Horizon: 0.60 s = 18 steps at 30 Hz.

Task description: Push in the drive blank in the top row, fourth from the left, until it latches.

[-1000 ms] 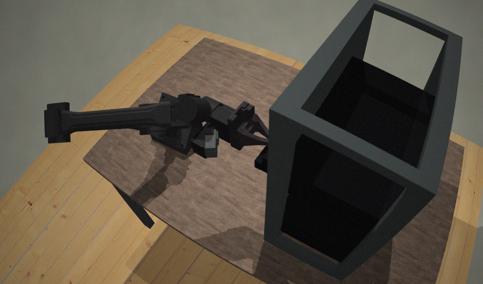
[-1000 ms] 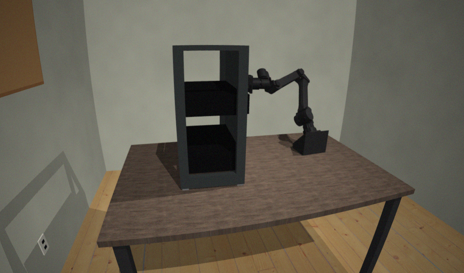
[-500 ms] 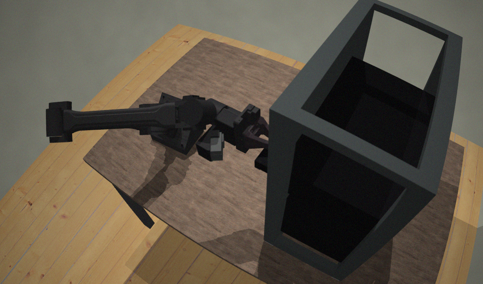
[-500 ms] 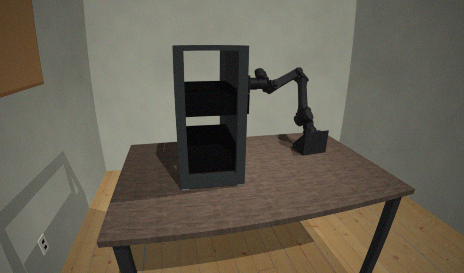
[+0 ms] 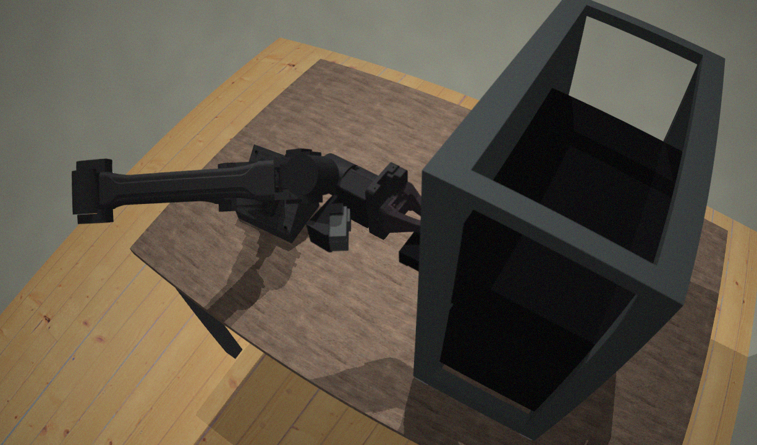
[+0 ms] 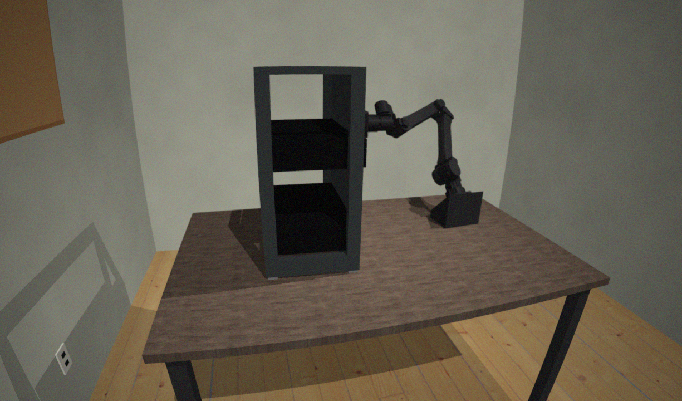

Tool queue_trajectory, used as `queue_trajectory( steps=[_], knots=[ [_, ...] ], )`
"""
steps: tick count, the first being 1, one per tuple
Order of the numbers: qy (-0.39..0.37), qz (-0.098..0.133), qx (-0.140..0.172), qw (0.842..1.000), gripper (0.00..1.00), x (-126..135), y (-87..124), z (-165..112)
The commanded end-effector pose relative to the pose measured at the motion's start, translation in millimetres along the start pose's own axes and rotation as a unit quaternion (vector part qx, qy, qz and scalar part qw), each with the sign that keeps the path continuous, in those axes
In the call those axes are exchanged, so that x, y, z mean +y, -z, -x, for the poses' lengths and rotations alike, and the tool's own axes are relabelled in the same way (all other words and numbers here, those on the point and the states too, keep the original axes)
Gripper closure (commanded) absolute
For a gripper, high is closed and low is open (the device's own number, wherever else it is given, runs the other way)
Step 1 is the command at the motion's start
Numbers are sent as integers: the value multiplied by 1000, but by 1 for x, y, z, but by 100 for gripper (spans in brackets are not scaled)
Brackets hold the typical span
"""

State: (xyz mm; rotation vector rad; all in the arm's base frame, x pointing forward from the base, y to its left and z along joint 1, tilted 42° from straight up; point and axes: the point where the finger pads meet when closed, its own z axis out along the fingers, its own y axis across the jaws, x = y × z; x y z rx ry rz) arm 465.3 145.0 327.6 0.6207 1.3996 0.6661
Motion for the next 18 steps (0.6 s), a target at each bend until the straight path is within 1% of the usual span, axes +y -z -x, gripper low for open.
queue_trajectory(
  steps=[1,5,7,10,13,16,17,18],
  knots=[
    [-2,2,8,1000,100,3,17,-5],
    [6,2,8,1000,100,1,51,-5],
    [6,2,8,1000,100,1,51,-5],
    [6,1,8,1000,100,0,76,-6],
    [6,1,8,1000,100,-1,93,-5],
    [6,2,7,1000,100,-1,101,-5],
    [-8,14,-6,1000,100,20,94,9],
    [-6,13,-4,1000,100,22,91,7]
  ],
)
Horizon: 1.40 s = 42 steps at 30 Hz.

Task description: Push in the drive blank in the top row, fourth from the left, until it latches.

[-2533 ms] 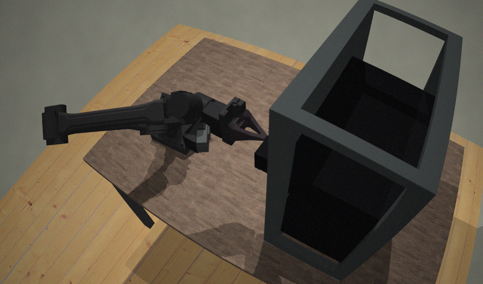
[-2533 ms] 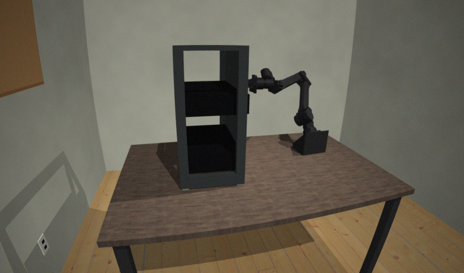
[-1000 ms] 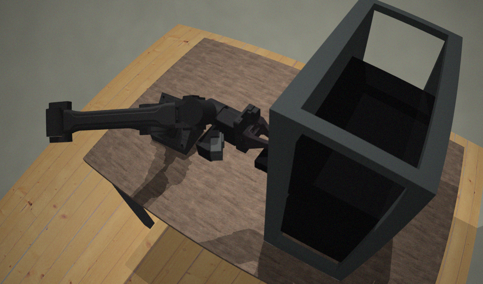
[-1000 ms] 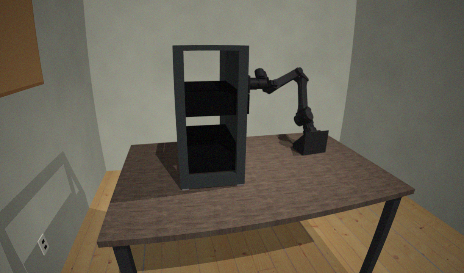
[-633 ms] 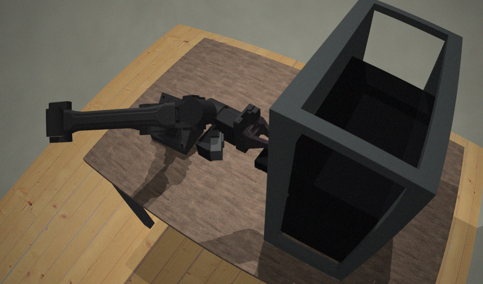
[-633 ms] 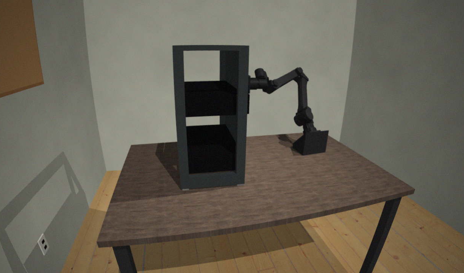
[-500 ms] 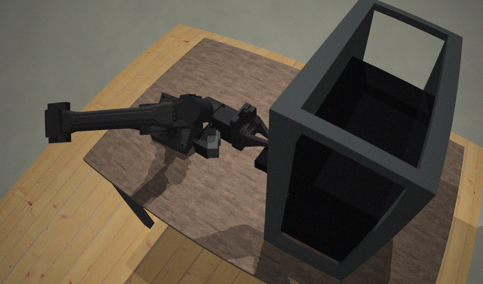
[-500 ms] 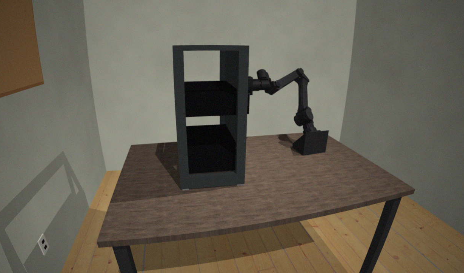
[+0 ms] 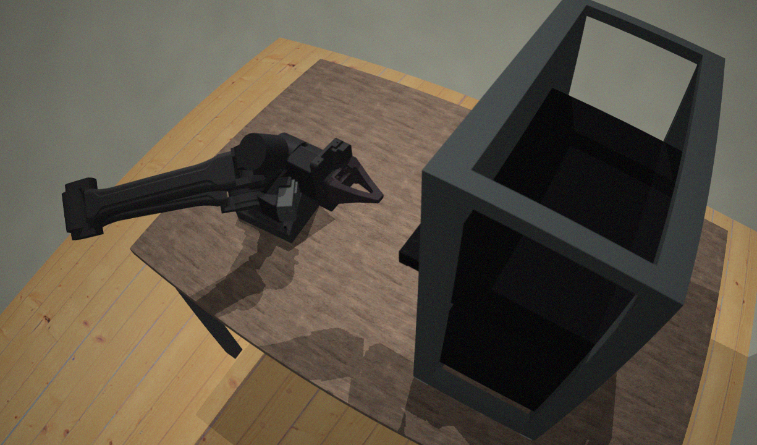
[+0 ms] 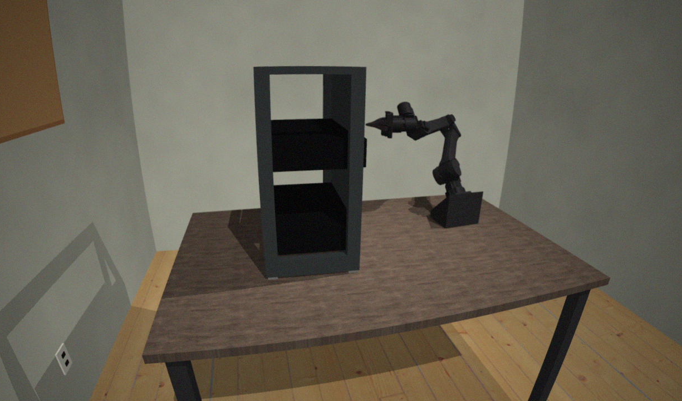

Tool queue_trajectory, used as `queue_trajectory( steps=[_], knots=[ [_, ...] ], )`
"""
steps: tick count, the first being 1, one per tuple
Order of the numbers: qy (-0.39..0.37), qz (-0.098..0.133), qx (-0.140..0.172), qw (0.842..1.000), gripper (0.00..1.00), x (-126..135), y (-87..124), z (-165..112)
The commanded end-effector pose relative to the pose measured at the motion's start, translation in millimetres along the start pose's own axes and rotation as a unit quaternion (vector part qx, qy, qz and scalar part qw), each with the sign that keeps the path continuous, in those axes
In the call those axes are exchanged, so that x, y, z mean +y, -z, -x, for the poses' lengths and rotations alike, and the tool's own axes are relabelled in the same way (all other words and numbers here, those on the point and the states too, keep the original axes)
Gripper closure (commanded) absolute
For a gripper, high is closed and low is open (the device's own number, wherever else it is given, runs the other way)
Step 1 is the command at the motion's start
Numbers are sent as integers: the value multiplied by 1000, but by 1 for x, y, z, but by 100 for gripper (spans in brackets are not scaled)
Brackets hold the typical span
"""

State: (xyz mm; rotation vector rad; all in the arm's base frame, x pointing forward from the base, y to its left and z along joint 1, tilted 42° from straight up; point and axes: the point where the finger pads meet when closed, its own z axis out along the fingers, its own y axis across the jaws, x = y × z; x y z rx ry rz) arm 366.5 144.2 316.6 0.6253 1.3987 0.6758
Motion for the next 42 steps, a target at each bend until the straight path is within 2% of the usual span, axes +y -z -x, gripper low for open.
queue_trajectory(
  steps=[1,2,3,6,7,8,9,10,14,21,23,24,25,33,37,42],
  knots=[
    [4,3,-7,1000,100,16,-11,8],
    [14,-9,1,1000,100,-2,-6,-1],
    [18,-11,7,1000,100,-6,-2,-6],
    [16,-7,9,1000,100,-3,0,-8],
    [-8,18,-11,1000,100,29,-3,14],
    [-3,13,-6,1000,100,23,0,10],
    [8,3,3,1000,100,7,7,-1],
    [11,0,6,1000,100,2,12,-3],
    [11,1,6,1000,100,2,30,-3],
    [11,1,5,1000,100,3,78,-2],
    [11,1,5,1000,100,3,78,-2],
    [-3,8,-3,1000,100,18,82,9],
    [11,1,5,1000,100,3,92,-1],
    [-2,4,0,1000,100,5,134,2],
    [-1,3,1,1000,100,5,147,2],
    [11,1,5,1000,100,4,152,-5]
  ],
)
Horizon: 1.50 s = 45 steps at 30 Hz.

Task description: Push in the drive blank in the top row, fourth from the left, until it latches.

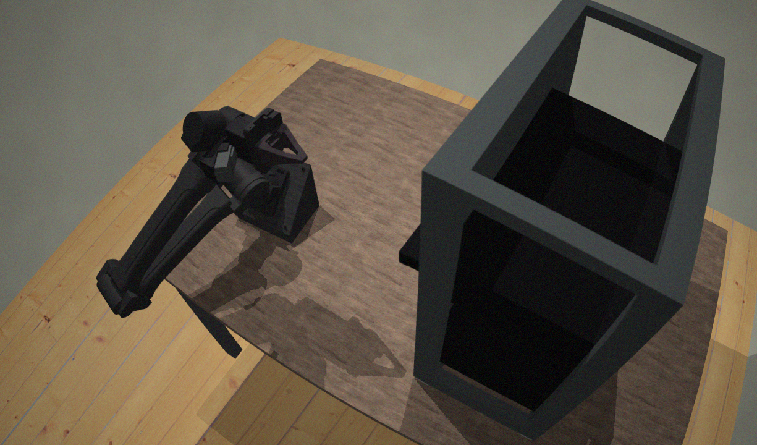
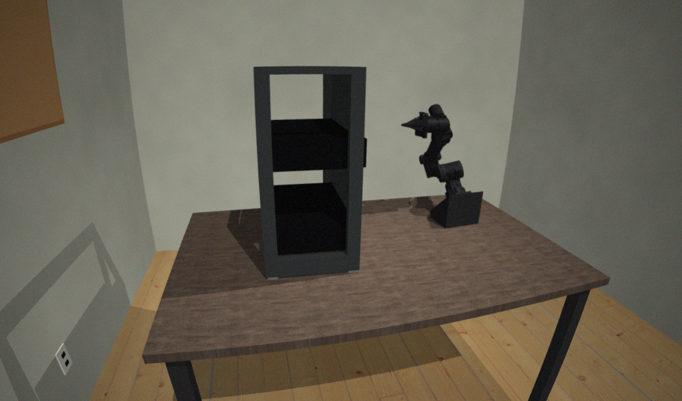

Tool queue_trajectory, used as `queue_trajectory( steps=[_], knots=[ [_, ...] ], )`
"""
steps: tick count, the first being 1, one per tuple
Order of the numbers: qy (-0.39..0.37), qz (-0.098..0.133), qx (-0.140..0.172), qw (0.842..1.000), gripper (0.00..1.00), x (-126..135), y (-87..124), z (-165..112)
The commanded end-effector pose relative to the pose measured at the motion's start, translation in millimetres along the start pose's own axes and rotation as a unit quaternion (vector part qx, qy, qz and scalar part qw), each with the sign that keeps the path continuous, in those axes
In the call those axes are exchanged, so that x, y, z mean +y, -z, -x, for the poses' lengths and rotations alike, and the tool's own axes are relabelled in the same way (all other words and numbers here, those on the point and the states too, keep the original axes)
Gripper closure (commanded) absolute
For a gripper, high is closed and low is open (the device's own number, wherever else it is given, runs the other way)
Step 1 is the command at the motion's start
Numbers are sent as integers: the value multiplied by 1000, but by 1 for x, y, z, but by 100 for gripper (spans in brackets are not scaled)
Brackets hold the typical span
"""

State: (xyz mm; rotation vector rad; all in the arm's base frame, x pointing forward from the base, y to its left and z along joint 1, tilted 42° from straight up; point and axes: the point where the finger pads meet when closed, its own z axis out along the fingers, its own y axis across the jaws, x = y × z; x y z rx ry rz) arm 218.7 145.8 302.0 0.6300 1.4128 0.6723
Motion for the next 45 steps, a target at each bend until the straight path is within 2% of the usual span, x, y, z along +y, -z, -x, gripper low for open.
queue_trajectory(
  steps=[1,45],
  knots=[
    [10,6,-1,1000,100,5,4,-1],
    [3,4,-6,1000,100,7,5,5]
  ],
)
